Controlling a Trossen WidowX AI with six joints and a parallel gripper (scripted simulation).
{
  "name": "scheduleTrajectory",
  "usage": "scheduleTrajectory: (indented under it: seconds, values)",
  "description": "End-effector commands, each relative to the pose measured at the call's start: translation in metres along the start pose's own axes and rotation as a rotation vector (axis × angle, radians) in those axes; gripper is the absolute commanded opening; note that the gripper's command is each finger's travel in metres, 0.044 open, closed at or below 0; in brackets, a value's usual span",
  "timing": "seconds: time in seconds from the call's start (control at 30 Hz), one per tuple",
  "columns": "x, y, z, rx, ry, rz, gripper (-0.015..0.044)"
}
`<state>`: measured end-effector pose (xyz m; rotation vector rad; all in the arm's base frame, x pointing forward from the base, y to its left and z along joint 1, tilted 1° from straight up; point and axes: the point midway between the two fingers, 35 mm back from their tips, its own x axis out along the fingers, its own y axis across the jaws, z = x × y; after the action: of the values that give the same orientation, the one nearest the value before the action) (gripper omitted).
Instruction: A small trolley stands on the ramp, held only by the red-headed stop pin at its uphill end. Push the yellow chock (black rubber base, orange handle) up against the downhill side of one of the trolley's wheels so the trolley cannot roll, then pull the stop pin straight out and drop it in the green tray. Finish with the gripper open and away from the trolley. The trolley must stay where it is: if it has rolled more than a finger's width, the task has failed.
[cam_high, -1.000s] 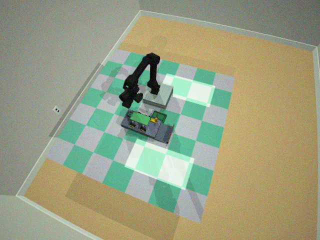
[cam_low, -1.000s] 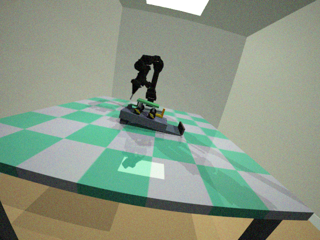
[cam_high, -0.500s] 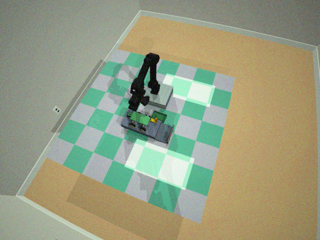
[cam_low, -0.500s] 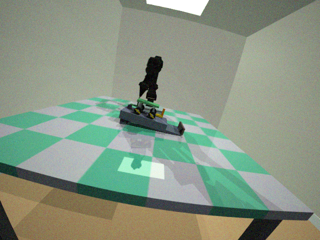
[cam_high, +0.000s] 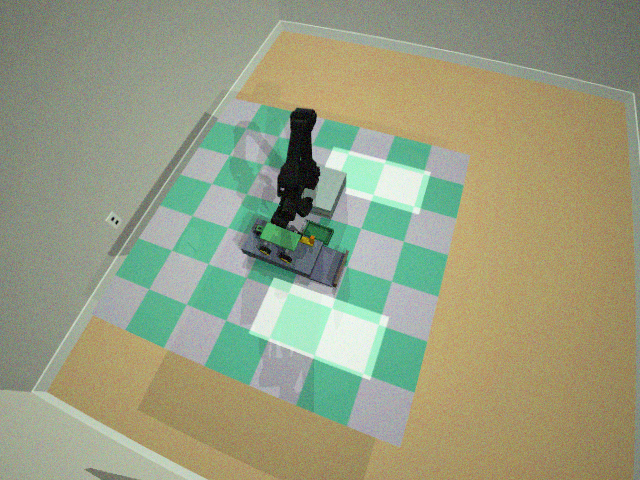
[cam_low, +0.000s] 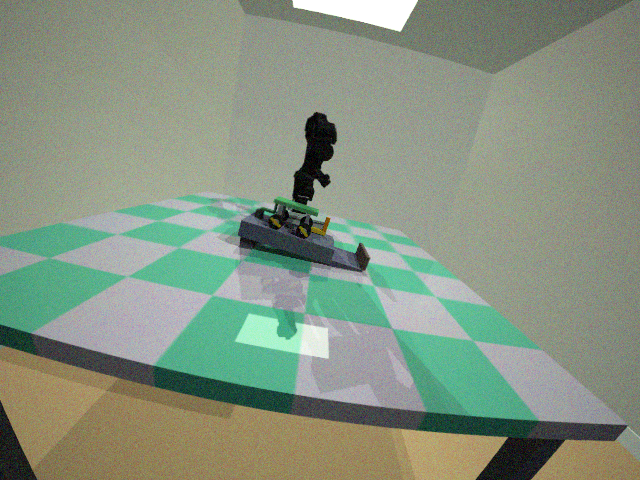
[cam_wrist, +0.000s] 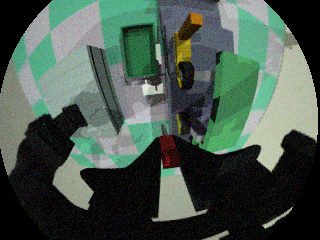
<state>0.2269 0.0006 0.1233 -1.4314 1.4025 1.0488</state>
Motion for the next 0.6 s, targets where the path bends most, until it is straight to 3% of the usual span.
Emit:
scheduleTrajectory:
  seconds: [0.0, 0.57]
  values:
    - [-0.002, 0.001, 0.017, 0.002, 0.000, 0.004, 0.0000]
    - [-0.007, 0.005, 0.077, 0.002, -0.005, 0.005, 0.0000]
